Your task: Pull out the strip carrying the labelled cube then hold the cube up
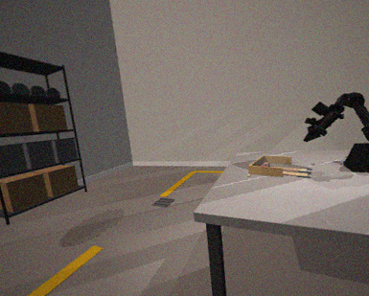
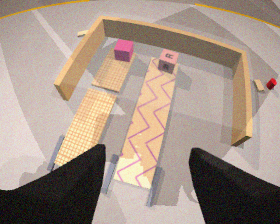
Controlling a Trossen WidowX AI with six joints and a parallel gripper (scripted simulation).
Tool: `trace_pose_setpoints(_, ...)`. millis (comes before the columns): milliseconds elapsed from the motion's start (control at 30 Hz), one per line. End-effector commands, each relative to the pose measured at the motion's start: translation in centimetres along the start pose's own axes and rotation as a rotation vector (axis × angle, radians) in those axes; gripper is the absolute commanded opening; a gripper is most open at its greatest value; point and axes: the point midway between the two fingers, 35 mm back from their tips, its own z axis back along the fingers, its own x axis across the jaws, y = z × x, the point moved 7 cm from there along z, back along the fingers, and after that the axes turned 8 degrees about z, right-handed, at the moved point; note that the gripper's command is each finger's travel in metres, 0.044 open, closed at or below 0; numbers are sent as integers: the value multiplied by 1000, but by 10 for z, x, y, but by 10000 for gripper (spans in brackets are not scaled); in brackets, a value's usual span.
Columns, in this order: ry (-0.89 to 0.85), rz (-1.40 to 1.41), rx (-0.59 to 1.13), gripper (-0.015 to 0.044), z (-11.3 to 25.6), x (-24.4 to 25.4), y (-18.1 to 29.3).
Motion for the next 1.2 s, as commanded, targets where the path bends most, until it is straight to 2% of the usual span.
trace_pose_setpoints(0,-22,-39,136,137,-25,3,-12)
trace_pose_setpoints(167,-31,-97,344,6,-61,5,-23)
trace_pose_setpoints(500,22,-217,759,0,-121,0,-19)
trace_pose_setpoints(1167,23,-220,766,0,-138,2,-3)
